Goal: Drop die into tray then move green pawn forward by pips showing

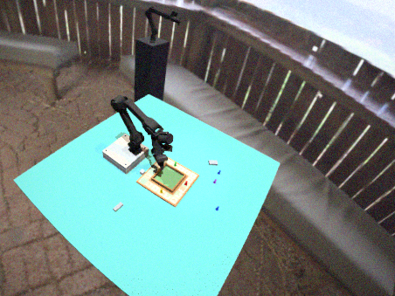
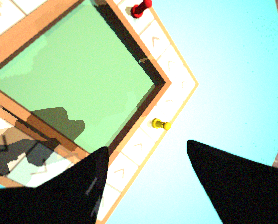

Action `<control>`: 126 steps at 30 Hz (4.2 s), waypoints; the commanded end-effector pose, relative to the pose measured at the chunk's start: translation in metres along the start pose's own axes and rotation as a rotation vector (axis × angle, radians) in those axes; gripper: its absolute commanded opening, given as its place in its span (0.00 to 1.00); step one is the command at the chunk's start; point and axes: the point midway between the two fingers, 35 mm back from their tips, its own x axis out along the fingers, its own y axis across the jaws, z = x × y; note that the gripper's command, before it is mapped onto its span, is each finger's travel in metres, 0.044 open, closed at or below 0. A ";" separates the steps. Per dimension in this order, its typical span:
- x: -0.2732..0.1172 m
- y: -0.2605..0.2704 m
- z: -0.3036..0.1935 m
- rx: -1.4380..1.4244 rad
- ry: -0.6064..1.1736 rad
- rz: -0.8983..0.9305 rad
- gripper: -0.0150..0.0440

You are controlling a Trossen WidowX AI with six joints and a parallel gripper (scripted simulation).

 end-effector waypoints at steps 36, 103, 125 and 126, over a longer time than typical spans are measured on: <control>0.043 0.095 -0.102 0.849 0.334 0.443 0.72; -0.022 0.010 -0.053 0.863 0.331 0.441 0.25; 0.035 -0.003 0.046 0.885 0.329 0.439 0.25; 0.038 -0.002 0.050 0.885 0.329 0.439 0.25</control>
